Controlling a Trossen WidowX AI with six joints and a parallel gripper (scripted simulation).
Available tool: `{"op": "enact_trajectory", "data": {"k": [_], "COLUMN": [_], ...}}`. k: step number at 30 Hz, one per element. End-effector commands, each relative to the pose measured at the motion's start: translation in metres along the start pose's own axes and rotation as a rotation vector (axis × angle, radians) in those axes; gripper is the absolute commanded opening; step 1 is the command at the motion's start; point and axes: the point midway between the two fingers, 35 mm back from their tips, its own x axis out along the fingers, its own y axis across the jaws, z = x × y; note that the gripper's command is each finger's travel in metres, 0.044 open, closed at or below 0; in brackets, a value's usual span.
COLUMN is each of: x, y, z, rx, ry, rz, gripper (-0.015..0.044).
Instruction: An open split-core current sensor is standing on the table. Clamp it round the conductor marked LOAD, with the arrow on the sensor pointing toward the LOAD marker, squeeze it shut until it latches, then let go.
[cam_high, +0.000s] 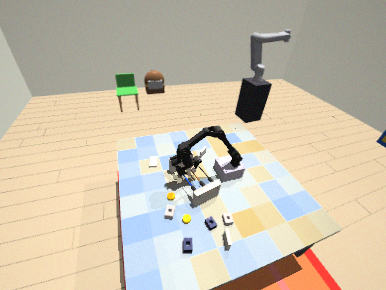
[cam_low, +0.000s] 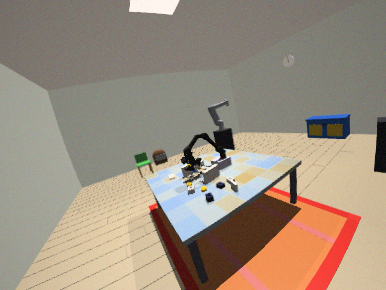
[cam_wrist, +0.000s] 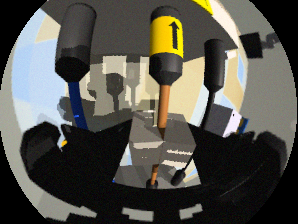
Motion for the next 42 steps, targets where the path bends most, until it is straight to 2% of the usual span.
{"op": "enact_trajectory", "data": {"k": [1,4,42], "x": [-0.0005,-0.0005,-0.0005], "y": [-0.0010,-0.0010,-0.0010], "z": [-0.0001,-0.0001,-0.0001], "rx": [0.000,0.000,0.000], "ry": [0.001,0.001,0.001], "rz": [-0.003,-0.003,-0.003], "gripper": [0.0075,0.0000,0.0000]}}
